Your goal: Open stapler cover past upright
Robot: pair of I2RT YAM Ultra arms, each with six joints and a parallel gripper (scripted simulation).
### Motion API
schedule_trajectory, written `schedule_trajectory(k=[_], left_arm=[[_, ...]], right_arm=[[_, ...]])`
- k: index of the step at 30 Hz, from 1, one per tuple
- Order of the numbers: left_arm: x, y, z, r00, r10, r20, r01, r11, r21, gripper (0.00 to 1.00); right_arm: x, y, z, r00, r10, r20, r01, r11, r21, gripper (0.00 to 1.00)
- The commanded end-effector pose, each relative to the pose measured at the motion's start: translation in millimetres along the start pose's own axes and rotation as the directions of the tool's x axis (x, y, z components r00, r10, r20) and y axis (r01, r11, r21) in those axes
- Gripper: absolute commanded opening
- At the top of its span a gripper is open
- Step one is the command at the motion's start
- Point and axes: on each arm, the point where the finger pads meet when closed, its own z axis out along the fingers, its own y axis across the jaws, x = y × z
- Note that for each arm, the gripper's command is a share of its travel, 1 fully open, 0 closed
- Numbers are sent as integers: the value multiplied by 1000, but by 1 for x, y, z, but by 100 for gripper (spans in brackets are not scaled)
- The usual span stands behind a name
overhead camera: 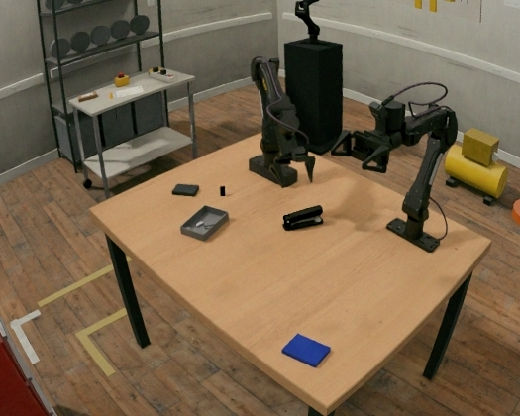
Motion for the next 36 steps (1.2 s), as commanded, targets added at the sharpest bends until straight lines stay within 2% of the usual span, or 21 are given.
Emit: schedule_trajectory(k=[1,14,17,18,20,28,30,36], left_arm=[[4,0,1,1000,-3,-4,3,1000,5,100],[-2,-1,0,1000,-3,10,3,1000,9,100],[-2,-1,0,1000,-3,10,3,1000,9,100],[-2,-1,0,1000,-3,10,3,1000,9,100],[-2,-1,0,1000,-3,10,3,1000,9,100],[-2,-1,0,1000,-3,10,3,1000,9,100],[-2,-1,0,1000,-3,10,3,1000,9,100],[-2,-1,0,1000,-3,10,3,1000,9,100]], right_arm=[[-16,9,6,999,-6,37,7,1000,-27,100],[-10,8,8,1000,-12,13,13,1000,-19,100],[-5,7,8,999,45,-12,-45,999,-11,66],[0,4,8,995,89,-42,-89,996,-1,62],[3,2,10,979,186,-83,-185,983,15,62],[-1,-8,20,830,522,-194,-505,853,136,62],[-1,-8,20,830,522,-194,-505,853,136,62],[-2,-14,29,645,731,-223,-680,683,267,62]])
